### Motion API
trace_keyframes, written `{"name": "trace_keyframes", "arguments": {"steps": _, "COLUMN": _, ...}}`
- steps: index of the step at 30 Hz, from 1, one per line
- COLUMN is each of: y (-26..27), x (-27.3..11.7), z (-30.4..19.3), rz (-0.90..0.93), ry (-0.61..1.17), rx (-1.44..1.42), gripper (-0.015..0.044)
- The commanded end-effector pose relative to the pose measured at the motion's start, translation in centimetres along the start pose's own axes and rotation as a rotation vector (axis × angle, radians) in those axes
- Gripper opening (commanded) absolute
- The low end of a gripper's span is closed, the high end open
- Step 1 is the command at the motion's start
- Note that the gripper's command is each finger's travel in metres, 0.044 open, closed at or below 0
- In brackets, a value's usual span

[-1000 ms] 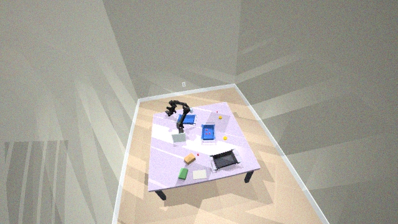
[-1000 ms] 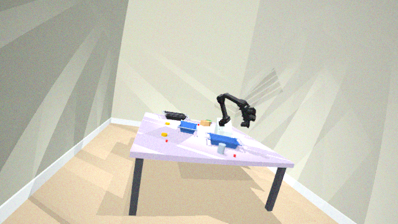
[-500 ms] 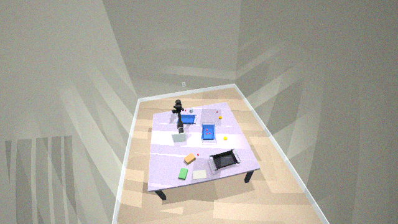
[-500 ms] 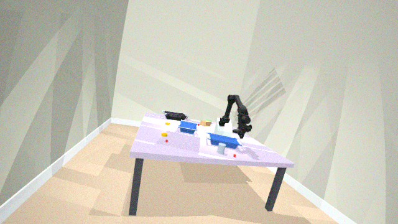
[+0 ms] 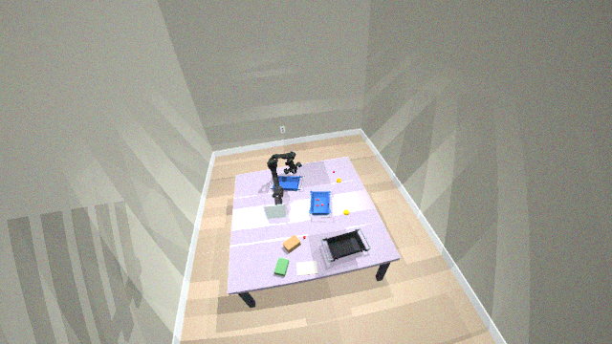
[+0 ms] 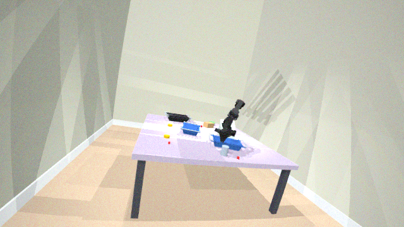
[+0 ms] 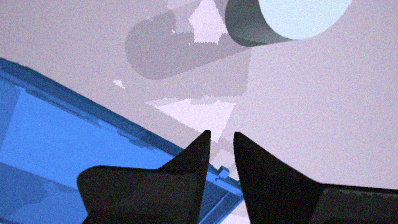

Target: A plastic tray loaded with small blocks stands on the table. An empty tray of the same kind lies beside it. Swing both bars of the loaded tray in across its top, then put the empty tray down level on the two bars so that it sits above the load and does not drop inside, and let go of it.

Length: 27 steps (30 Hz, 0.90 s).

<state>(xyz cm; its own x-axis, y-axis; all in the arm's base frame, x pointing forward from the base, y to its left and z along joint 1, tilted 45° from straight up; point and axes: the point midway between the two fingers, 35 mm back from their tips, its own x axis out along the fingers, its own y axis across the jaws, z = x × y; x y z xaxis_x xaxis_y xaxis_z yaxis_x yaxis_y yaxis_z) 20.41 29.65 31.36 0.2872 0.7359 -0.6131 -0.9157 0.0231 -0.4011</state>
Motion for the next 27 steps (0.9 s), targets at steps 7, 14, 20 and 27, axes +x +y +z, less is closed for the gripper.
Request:
{"name": "trace_keyframes", "arguments": {"steps": 7, "y": -7.8, "x": -0.7, "z": -7.1, "rz": -0.04, "ry": 0.104, "rx": -0.279, "gripper": 0.0085}}
{"name": "trace_keyframes", "arguments": {"steps": 14, "y": -11.1, "x": 0.4, "z": -16.3, "rz": 0.11, "ry": 0.138, "rx": -0.59, "gripper": 0.0085}}
{"name": "trace_keyframes", "arguments": {"steps": 20, "y": -12.3, "x": 0.1, "z": -22.1, "rz": 0.175, "ry": 0.096, "rx": -0.755, "gripper": 0.0085}}
{"name": "trace_keyframes", "arguments": {"steps": 27, "y": -13.0, "x": -1.0, "z": -28.6, "rz": 0.196, "ry": 0.018, "rx": -0.929, "gripper": 0.0085}}
